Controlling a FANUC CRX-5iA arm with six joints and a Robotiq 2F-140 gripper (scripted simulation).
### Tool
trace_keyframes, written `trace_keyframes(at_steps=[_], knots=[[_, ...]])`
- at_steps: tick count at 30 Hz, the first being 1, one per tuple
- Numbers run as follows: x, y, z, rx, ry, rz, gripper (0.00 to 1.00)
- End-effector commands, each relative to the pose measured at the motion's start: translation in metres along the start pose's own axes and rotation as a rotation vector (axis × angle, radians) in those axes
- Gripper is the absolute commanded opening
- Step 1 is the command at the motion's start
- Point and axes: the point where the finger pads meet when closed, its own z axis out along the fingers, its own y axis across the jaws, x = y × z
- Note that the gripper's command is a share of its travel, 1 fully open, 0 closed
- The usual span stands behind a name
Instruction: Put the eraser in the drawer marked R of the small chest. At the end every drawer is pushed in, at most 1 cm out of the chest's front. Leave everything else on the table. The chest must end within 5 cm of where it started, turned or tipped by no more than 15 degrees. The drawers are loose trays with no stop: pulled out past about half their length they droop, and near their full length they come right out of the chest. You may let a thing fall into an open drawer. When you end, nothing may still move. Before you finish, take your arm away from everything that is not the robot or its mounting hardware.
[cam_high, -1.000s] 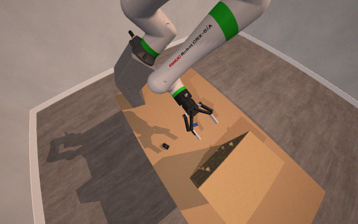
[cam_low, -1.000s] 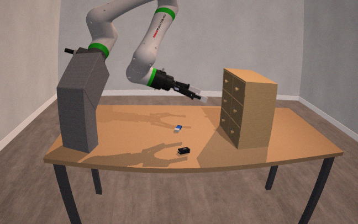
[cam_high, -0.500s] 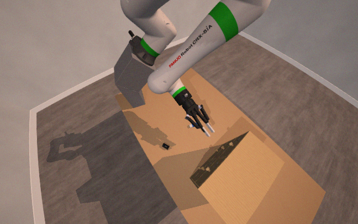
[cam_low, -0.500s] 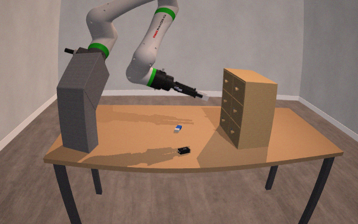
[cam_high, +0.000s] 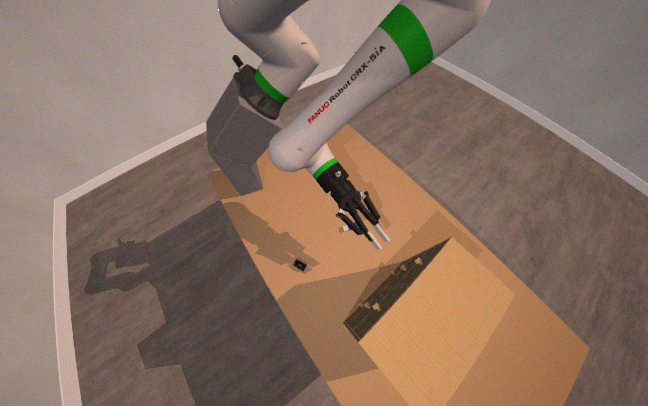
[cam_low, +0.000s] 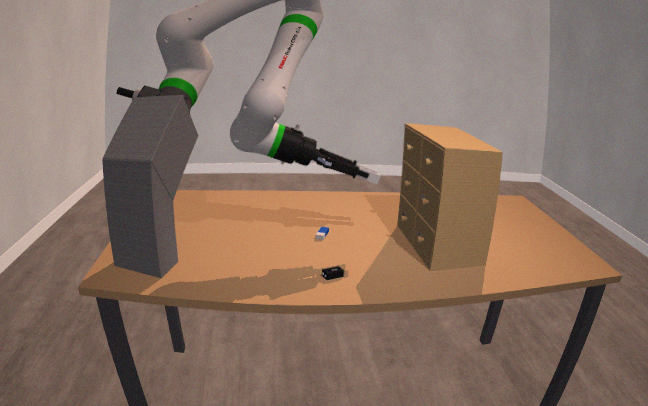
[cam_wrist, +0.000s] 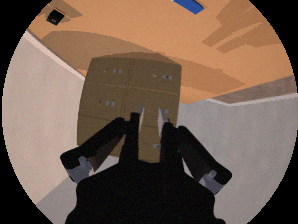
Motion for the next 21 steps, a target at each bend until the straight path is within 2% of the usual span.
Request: trace_keyframes(at_steps=[1, 15, 21], knots=[[0.0, 0.0, 0.006, 0.0, 0.0, 0.0, 0.2], [-0.003, 0.0, 0.049, 0.0, 0.0, 0.0, 0.2], [-0.003, 0.0, 0.057, 0.0, 0.0, 0.0, 0.2]])
